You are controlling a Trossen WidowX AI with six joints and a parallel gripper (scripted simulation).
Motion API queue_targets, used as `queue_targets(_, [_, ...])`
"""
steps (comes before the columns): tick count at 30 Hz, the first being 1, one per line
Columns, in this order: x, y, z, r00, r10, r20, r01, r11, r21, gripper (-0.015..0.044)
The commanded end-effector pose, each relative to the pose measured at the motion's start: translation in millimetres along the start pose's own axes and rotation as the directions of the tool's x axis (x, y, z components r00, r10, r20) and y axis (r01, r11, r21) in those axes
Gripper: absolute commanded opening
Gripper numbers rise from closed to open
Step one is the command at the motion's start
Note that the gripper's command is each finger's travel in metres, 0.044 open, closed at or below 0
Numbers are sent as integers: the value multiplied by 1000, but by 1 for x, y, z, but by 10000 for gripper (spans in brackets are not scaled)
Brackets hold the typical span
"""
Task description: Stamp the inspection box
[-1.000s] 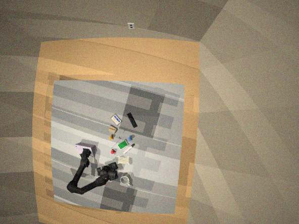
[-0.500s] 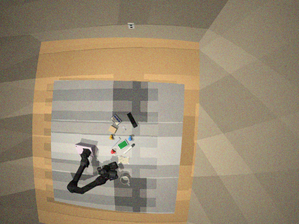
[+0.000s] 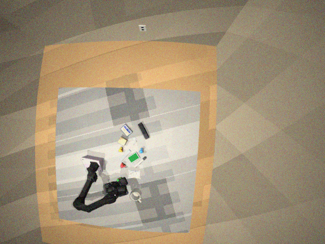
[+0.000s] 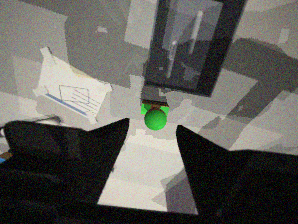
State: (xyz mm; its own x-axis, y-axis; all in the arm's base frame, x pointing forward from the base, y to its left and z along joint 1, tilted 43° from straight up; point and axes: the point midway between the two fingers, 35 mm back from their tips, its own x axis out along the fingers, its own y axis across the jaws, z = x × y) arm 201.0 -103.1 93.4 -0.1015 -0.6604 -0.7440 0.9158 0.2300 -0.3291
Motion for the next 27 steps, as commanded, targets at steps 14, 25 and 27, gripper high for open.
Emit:
queue_targets(14, [-76, -5, -1, 1000, 1, 11, -1, 1000, 3, 257])
queue_targets(25, [-75, -5, -1, 1000, 1, 16, -1, 1000, -1, 257])
queue_targets(27, [-75, -5, -1, 1000, 1, 16, -1, 1000, -1, 257])
